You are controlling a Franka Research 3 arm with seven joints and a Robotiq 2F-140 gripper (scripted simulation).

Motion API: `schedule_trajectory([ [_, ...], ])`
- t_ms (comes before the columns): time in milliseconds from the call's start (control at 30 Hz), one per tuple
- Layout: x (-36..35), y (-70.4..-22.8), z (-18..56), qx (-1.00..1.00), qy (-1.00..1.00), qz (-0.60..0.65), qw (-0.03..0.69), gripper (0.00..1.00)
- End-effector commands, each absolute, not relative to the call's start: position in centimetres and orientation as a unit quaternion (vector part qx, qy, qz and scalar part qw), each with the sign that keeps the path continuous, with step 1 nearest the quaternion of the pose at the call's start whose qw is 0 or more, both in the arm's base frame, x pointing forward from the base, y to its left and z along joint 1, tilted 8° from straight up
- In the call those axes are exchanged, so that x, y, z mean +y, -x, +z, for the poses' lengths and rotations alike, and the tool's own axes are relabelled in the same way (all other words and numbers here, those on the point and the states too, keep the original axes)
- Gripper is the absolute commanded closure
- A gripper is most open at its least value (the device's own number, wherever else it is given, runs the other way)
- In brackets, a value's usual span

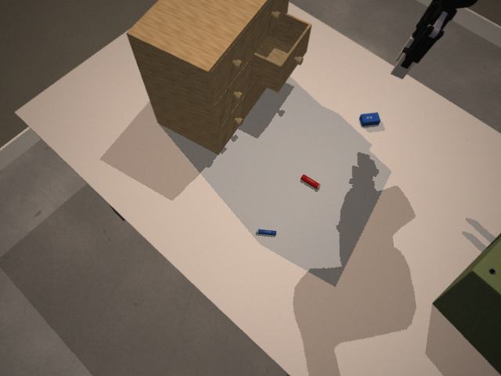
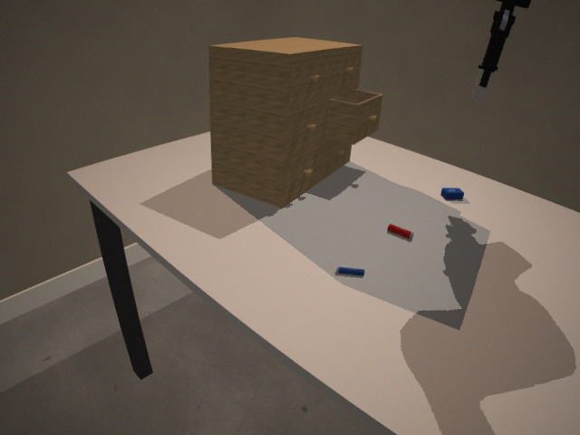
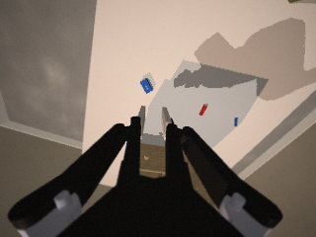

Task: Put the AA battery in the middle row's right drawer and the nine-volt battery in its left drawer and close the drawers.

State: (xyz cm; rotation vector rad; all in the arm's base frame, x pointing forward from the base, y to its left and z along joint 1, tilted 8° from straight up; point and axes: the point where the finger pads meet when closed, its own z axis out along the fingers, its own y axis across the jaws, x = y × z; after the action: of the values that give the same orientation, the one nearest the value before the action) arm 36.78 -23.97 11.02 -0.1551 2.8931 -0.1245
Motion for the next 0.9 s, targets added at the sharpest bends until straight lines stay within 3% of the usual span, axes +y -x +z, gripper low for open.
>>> schedule_trajectory([
  [0, -23.19, -36.25, 10.89, 0.995, -0.001, -0.024, 0.100, 0.80],
  [867, -23.18, -35.56, 11.38, 0.998, -0.002, -0.024, 0.065, 0.80],
])
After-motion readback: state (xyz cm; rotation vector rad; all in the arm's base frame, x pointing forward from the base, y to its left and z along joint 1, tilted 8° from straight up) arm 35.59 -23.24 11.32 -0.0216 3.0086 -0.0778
